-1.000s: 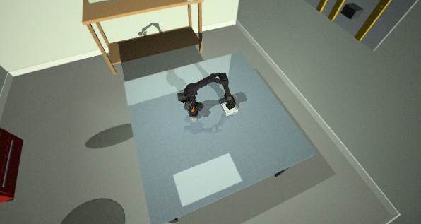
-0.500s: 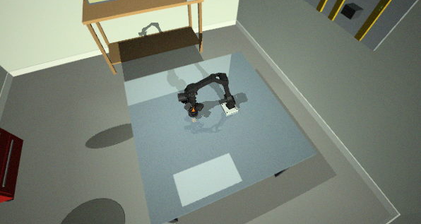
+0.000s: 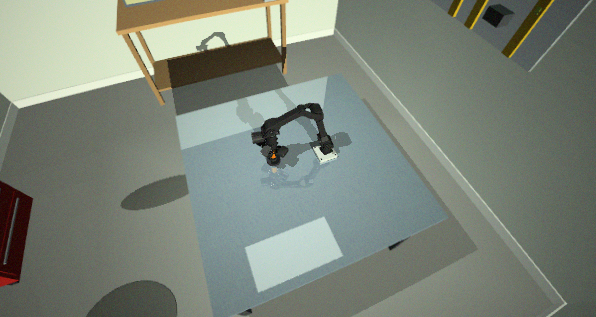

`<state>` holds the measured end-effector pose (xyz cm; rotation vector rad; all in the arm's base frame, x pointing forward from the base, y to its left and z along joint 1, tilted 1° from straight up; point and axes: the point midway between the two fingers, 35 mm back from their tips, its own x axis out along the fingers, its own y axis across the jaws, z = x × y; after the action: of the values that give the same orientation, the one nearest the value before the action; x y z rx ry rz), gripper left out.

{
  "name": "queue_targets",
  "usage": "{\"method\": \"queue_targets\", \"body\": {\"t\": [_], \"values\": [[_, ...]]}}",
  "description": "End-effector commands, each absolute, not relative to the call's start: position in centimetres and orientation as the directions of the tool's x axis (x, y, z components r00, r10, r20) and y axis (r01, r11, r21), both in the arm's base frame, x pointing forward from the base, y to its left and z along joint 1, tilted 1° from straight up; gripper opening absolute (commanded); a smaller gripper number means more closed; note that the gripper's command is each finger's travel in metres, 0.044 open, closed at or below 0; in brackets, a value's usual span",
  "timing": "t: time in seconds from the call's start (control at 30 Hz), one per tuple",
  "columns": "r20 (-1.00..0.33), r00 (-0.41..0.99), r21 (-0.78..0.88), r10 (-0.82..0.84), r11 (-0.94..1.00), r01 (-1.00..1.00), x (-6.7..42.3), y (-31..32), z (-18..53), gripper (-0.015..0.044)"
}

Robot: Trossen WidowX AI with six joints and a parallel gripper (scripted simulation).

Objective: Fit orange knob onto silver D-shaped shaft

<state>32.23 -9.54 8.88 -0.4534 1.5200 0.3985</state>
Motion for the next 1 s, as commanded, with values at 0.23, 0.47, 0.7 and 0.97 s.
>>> {"method": "queue_targets", "body": {"t": [0.23,0.47,0.7,0.97], "values": [[-0.999,0.018,-0.037,-0.032,0.864,-0.502,32.2,-9.6,8.2,0.0000],[-0.999,0.018,-0.037,-0.032,0.887,-0.459,32.2,-9.6,7.7,0.0000],[-0.999,0.018,-0.037,-0.032,0.873,-0.487,32.2,-9.6,7.4,0.0000],[-0.999,0.018,-0.036,-0.031,0.878,-0.477,32.2,-9.6,7.6,0.0026]]}}
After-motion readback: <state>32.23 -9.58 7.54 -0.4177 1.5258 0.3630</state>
